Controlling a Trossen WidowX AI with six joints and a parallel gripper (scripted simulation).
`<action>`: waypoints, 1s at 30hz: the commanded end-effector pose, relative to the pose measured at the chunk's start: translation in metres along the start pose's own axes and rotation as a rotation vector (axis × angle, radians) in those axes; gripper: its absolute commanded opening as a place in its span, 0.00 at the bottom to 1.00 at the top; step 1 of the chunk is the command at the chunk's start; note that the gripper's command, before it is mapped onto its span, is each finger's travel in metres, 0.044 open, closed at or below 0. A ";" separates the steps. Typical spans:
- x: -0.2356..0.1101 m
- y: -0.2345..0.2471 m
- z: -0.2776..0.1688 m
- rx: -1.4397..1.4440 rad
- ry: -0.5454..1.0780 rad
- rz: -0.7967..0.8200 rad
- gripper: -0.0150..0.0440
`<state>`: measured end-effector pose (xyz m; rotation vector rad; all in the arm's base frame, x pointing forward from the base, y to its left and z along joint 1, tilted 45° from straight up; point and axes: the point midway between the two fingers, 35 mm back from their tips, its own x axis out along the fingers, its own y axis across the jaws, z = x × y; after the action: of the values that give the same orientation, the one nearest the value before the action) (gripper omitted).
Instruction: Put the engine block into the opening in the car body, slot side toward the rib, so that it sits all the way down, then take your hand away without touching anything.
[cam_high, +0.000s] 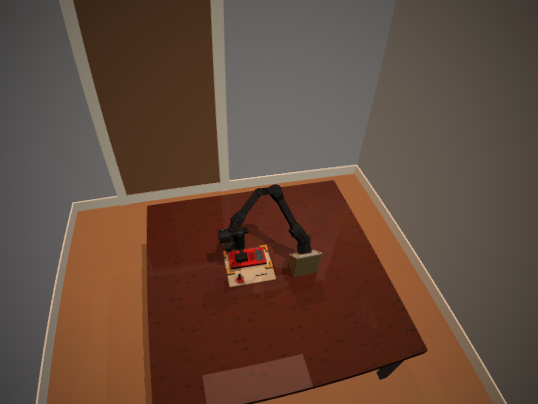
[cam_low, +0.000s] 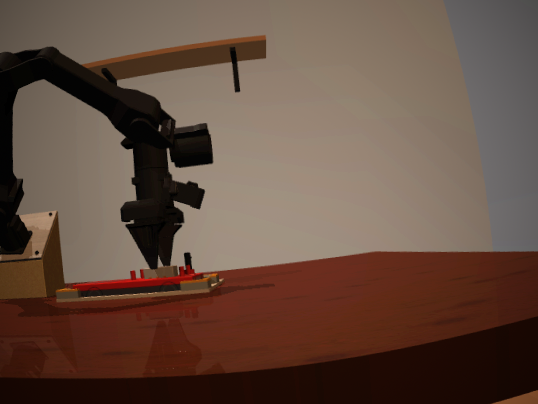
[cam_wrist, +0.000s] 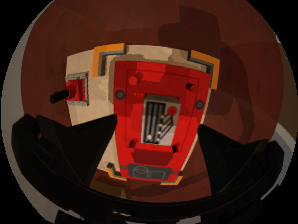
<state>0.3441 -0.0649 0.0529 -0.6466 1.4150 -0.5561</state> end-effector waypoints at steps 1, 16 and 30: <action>0.000 0.000 0.000 0.000 0.000 -0.001 1.00; -0.014 0.000 -0.001 -0.003 0.001 -0.003 0.87; -0.014 0.000 -0.001 -0.003 0.001 -0.003 0.25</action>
<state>0.3417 -0.0545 0.0622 -0.6521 1.4175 -0.5526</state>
